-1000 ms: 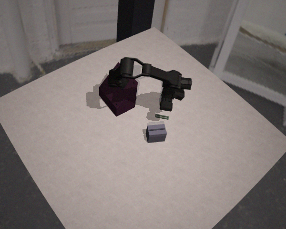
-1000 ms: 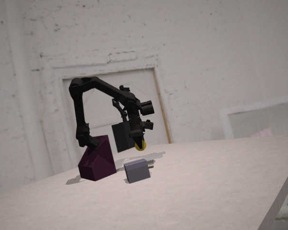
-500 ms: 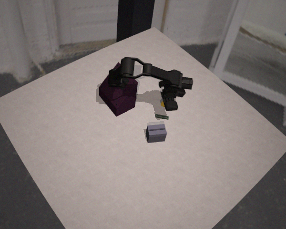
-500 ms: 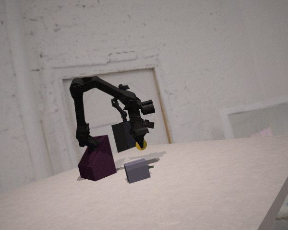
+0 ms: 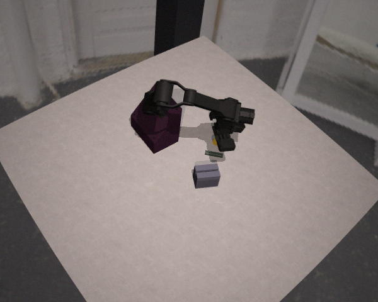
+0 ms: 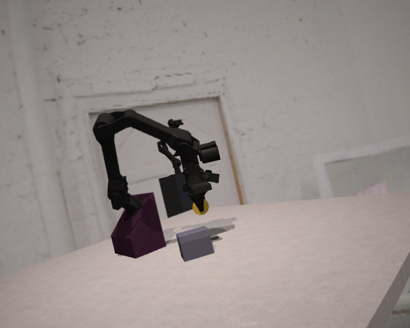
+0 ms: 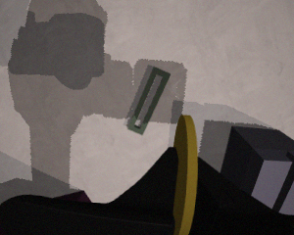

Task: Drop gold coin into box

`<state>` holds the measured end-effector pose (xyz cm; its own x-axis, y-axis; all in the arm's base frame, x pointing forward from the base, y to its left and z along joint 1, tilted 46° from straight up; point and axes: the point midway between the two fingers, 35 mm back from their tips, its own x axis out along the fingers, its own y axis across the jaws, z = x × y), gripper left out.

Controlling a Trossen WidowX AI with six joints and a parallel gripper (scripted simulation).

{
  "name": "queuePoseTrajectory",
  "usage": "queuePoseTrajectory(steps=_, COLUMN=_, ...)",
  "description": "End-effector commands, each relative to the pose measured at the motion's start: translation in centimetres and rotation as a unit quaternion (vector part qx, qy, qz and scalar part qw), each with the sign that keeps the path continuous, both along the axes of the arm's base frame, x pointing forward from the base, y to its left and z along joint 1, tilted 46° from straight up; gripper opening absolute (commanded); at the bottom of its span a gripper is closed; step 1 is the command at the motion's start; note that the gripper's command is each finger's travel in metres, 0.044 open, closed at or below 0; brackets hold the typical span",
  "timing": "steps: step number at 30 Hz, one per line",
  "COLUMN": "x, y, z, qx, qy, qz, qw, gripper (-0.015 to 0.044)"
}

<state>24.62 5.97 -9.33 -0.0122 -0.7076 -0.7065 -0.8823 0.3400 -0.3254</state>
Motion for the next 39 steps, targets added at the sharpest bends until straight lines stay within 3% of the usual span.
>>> queuePoseTrajectory(steps=1, x=0.7, y=-0.5, z=0.6, qx=0.000, qy=-0.001, qz=0.001, qw=1.000, gripper=0.0000)
queuePoseTrajectory(steps=39, x=5.3, y=-5.9, z=5.9, qx=-0.004, qy=-0.003, qz=-0.001, qw=1.000, gripper=0.0000)
